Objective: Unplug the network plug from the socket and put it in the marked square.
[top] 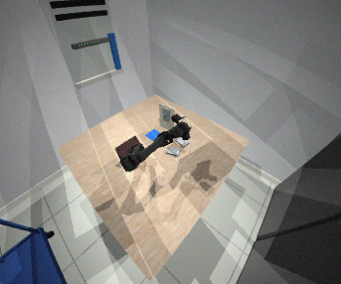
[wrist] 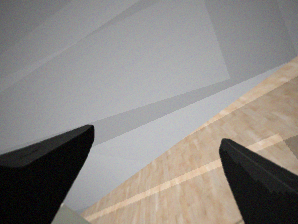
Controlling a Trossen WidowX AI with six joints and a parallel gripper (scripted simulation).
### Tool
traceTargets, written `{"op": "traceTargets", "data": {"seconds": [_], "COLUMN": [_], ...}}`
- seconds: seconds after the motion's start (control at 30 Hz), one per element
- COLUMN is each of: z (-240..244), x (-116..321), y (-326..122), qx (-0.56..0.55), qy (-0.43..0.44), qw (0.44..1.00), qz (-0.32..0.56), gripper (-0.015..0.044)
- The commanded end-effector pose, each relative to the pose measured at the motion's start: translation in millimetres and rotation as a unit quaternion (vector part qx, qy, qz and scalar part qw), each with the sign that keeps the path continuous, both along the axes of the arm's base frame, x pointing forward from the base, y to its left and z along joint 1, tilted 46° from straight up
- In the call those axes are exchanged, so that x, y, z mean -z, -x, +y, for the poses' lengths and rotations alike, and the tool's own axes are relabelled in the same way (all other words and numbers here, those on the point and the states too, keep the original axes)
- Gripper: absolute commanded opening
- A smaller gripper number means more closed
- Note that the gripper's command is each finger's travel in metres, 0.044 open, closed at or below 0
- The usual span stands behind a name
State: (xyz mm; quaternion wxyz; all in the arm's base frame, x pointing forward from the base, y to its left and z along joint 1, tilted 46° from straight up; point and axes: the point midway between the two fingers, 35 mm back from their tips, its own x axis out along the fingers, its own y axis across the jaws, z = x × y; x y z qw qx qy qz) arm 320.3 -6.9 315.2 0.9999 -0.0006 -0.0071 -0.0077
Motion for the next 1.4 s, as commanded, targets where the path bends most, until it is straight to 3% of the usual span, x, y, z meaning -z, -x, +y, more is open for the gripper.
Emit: {"op": "traceTargets", "data": {"seconds": [0.0,0.3,0.83,1.37], "z": [0.3,14.2,45.2,74.9], "x": [0.7,39.5,120.0,197.4], "y": [-0.6,-27.1,-52.7,-46.3], "qx": [0.0,-0.02,-0.051,-0.073], "qy": [-0.001,-0.056,-0.158,-0.255], "qw": [1.0,0.998,0.984,0.958], "qz": [0.0,0.02,0.062,0.111], "gripper": [0.0374,0.0156,0.0156,0.0156]}}
